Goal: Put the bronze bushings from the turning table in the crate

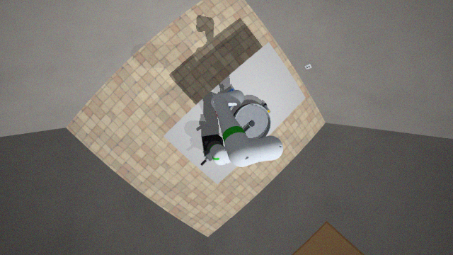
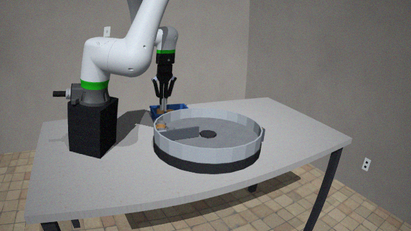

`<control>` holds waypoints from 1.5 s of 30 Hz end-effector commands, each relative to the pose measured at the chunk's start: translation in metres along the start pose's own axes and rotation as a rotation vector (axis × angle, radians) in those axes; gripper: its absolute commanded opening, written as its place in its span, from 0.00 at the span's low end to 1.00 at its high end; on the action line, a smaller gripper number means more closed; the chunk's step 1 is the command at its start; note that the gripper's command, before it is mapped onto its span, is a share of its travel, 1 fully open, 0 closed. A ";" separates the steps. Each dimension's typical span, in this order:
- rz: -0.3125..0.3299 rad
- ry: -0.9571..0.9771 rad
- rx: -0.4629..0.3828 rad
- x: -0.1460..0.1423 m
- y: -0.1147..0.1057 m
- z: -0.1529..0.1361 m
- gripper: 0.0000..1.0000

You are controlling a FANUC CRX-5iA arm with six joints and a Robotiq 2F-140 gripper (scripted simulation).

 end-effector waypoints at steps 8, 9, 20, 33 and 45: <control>0.000 0.000 0.000 0.000 0.001 0.000 0.00; 0.000 0.000 0.000 0.000 0.001 0.000 0.00; 0.000 0.000 0.000 0.000 0.004 0.000 0.00; 0.000 0.000 0.000 0.000 0.006 0.000 0.00; 0.000 0.000 0.000 0.000 0.006 0.000 0.00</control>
Point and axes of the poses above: the point where the finger pads meet when closed, its own y axis out along the fingers, its own x axis across the jaws, z = x × y, the point moved 7 cm from there along -y, back along the fingers, and after that the axes turned 2 degrees about -y, right-handed, at the moved point
